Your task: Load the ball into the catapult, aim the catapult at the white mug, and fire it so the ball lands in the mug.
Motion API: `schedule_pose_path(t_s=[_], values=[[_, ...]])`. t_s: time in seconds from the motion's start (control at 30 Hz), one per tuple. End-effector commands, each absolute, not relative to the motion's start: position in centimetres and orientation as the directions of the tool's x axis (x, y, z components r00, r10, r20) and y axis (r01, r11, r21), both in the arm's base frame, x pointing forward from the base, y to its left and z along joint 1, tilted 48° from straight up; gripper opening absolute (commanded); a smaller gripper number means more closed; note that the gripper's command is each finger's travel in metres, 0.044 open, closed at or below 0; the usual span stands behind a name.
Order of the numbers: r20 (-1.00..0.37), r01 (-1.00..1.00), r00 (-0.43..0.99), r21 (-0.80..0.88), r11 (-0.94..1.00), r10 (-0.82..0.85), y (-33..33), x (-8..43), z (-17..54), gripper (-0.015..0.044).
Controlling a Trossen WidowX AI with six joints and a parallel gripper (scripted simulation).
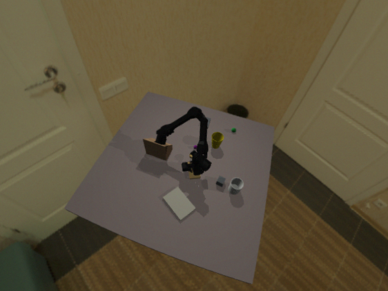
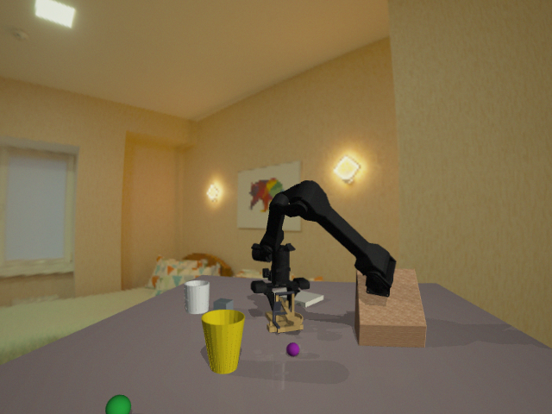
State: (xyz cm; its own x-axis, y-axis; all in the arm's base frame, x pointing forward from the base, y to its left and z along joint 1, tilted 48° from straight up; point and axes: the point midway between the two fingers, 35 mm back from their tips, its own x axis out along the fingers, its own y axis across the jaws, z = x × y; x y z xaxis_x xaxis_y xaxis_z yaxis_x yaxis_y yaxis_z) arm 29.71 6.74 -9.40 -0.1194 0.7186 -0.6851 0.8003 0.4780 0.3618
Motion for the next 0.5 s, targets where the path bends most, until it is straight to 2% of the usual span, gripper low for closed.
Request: schedule_pose_path(t_s=[0.0,0.47], values=[[-0.686,0.799,-0.119,0.362,0.479,0.718,6.70,29.74,-9.35,0.0000],[-0.686,0.799,-0.119,0.362,0.479,0.718,6.51,29.81,-9.19,0.0368]])
